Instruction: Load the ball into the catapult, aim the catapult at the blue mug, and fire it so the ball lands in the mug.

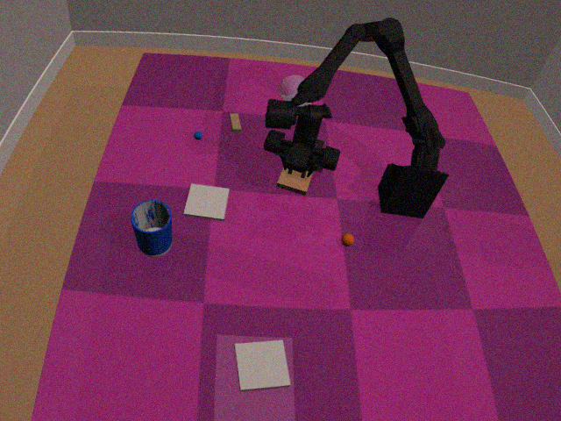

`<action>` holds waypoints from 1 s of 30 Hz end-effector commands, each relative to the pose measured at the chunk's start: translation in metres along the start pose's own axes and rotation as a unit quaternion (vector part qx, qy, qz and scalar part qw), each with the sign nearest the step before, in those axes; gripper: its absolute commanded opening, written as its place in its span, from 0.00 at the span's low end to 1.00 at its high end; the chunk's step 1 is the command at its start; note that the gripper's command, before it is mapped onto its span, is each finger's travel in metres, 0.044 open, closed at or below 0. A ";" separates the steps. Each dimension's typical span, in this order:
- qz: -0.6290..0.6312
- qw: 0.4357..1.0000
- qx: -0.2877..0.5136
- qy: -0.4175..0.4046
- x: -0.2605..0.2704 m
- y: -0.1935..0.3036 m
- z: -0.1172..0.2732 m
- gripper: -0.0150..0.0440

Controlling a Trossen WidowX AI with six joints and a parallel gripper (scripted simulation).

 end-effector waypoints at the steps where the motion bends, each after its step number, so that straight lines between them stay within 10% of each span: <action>1: -0.001 1.000 0.000 0.000 0.000 0.000 0.000 0.56; 12: 0.000 1.000 -0.001 0.000 -0.001 -0.001 0.039 0.25; 30: -0.195 0.981 -0.007 0.000 -0.029 -0.066 0.054 0.25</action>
Point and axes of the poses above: the point midway between the two fingers, 35 mm back from their tips, its own z axis back along the fingers, its own x axis across the jaws, y = z × x, the point moved 4 cm from there along z, back along the fingers, and after that the axes turned 14 degrees about z, right-handed, at the moved point
